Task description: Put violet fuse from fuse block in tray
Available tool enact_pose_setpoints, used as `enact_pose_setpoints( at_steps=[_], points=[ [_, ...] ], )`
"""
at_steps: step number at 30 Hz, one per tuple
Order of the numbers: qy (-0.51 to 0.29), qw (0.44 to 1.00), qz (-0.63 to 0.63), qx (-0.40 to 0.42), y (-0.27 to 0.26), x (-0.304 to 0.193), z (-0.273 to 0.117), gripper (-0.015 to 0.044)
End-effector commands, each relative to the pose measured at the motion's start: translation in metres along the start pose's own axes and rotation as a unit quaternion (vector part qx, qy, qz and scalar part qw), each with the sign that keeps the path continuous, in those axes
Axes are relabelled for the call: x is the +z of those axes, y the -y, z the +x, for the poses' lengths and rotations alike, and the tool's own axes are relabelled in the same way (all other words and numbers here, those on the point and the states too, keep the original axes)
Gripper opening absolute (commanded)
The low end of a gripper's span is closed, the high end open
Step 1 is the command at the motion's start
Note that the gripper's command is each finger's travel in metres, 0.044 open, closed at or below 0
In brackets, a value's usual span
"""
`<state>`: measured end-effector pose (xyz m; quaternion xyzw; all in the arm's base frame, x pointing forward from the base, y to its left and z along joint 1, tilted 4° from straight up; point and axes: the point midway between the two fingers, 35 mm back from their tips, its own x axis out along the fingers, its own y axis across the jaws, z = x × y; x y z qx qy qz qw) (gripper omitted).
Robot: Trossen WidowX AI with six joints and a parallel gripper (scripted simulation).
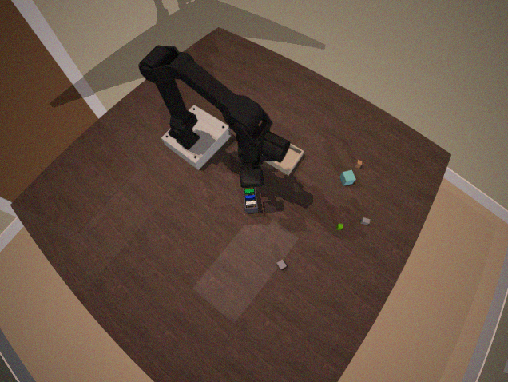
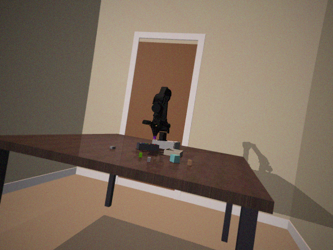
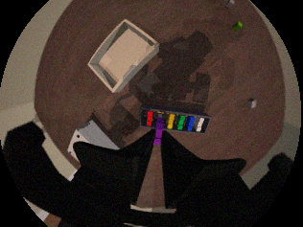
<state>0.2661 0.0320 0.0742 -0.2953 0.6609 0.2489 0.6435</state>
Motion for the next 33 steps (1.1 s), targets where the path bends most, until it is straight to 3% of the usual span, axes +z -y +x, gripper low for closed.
enact_pose_setpoints(
  at_steps=[1,22,33],
  points=[
    [0.003,1.0,0.0,-0.002,-0.007,0.018,-0.003,0.0],
    [0.006,1.0,0.0,0.002,-0.088,0.114,-0.003,0.0],
    [0.007,1.0,0.0,0.002,-0.096,0.121,0.004,0.0]
  ],
)
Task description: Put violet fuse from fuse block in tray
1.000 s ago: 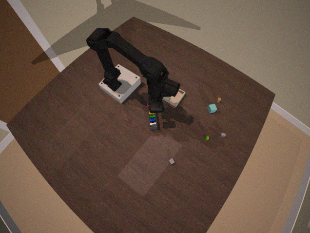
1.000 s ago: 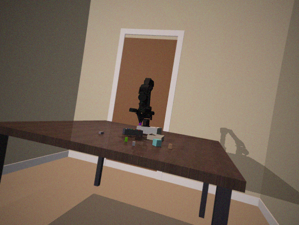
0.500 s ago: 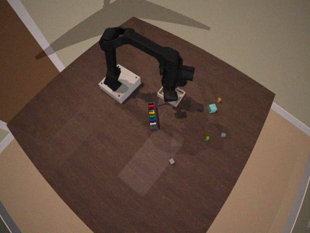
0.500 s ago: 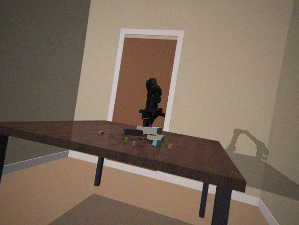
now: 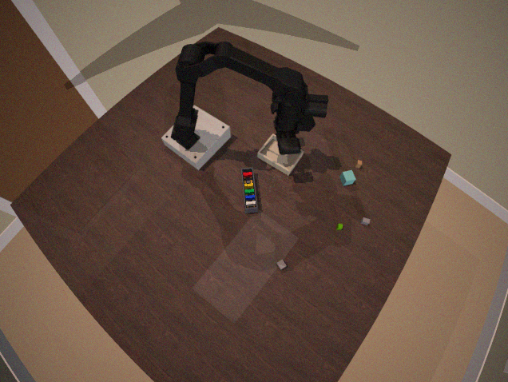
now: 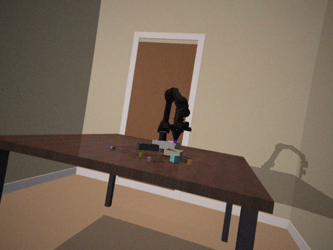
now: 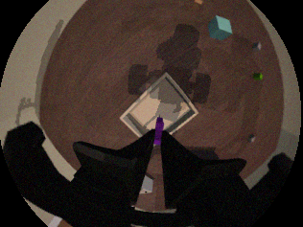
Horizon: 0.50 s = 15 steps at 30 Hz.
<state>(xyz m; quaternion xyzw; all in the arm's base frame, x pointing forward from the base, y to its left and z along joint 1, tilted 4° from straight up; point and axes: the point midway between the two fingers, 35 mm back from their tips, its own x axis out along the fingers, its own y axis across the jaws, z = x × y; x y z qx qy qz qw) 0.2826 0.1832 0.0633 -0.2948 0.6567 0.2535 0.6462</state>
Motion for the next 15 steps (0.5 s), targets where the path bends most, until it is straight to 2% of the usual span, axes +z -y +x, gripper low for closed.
enact_pose_setpoints(
  at_steps=[1,15],
  points=[
    [0.001,1.0,0.003,0.001,-0.001,0.001,0.006,0.0],
    [0.001,1.0,0.003,0.001,-0.001,0.001,0.028,0.0]
  ],
)
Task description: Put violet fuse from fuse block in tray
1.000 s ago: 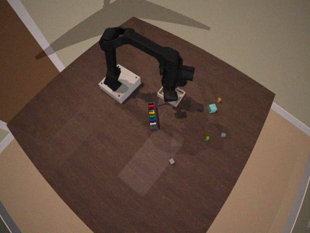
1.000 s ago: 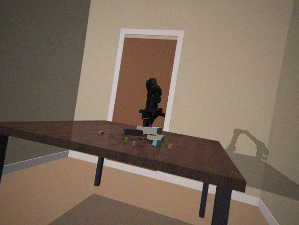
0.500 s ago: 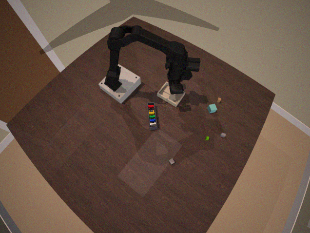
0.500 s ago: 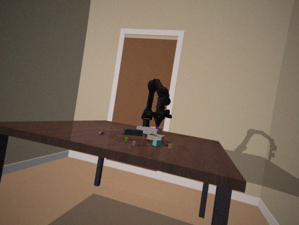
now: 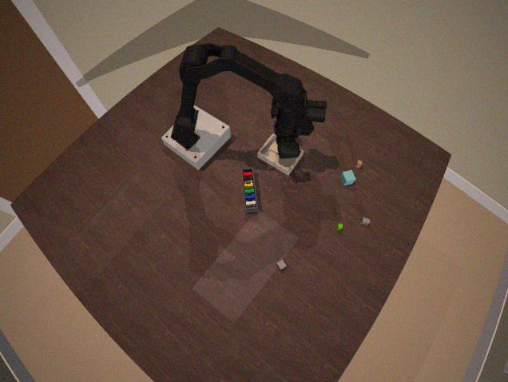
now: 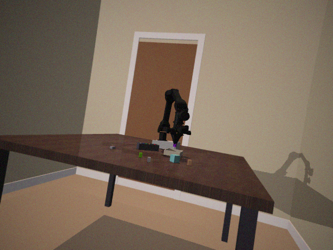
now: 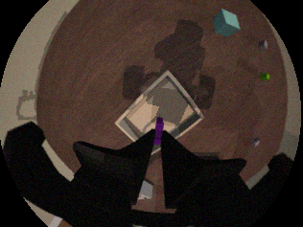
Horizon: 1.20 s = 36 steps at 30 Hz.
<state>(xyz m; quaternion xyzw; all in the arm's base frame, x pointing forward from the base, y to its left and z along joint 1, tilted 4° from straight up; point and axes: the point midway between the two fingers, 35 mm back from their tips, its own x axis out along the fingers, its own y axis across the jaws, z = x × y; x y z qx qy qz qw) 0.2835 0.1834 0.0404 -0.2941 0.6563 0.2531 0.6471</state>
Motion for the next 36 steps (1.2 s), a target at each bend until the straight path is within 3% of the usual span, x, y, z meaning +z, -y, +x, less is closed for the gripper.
enact_pose_setpoints(
  at_steps=[1,7,20,24,36],
  points=[
    [0.0,1.0,0.002,0.001,0.0,0.0,0.007,0.0],
    [0.0,1.0,0.002,0.001,0.0,-0.001,0.014,0.0],
    [-0.001,1.0,0.001,0.0,0.0,-0.001,0.008,0.033],
    [0.0,1.0,0.002,0.001,0.0,-0.001,-0.026,0.033],
    [-0.002,1.0,-0.001,0.0,0.0,-0.001,-0.024,0.033]
  ],
)
